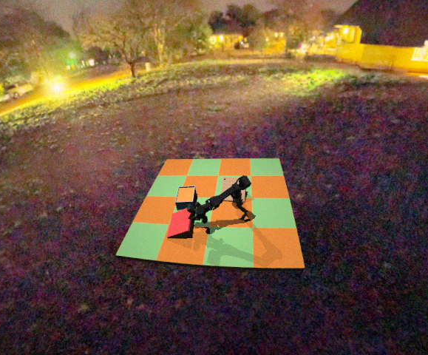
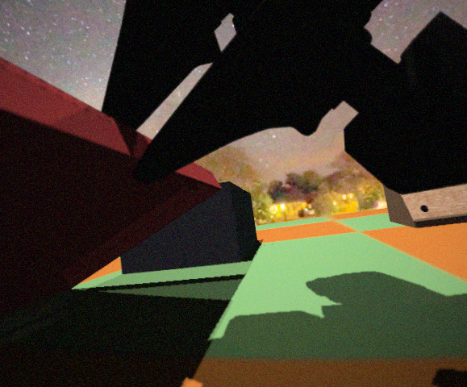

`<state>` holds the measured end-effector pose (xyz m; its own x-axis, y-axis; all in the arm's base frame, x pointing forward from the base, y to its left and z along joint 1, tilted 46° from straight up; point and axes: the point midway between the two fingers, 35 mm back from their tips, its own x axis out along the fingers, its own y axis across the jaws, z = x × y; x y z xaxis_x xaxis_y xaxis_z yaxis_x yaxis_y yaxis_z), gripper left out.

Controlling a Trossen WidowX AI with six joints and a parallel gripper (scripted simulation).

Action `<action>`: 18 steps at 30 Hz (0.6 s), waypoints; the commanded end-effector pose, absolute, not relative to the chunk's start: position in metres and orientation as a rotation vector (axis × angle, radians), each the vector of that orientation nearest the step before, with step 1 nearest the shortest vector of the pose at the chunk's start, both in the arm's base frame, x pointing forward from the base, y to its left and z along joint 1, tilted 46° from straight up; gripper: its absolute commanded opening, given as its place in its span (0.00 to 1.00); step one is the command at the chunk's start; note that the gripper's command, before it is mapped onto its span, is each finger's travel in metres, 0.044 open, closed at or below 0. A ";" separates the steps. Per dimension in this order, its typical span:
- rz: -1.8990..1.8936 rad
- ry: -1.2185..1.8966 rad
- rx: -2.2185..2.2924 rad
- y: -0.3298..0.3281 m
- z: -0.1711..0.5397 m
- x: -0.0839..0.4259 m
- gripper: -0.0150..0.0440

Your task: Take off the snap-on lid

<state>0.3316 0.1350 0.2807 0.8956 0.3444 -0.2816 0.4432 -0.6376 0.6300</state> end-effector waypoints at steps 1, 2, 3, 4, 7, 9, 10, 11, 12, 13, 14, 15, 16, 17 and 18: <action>-0.223 0.607 2.302 0.144 0.261 0.334 0.25; -0.223 0.607 2.302 0.145 0.260 0.334 0.25; -0.223 0.607 2.302 0.145 0.260 0.334 0.25; -0.223 0.607 2.302 0.146 0.259 0.334 0.25; -0.223 0.607 2.302 0.147 0.258 0.335 0.25; -0.223 0.607 2.302 0.148 0.257 0.335 0.25; -0.223 0.607 2.302 0.148 0.257 0.335 0.25; -0.223 0.607 2.302 0.148 0.257 0.335 0.25; -0.223 0.607 2.302 0.148 0.257 0.335 0.25; -0.223 0.607 2.302 0.148 0.257 0.335 0.25; -0.223 0.607 2.302 0.148 0.257 0.335 0.25; -0.223 0.607 2.302 0.148 0.257 0.335 0.25; -0.223 0.607 2.302 0.148 0.257 0.335 0.25; -0.223 0.607 2.302 0.148 0.257 0.335 0.25; -0.190 0.580 2.312 0.144 0.271 0.334 0.30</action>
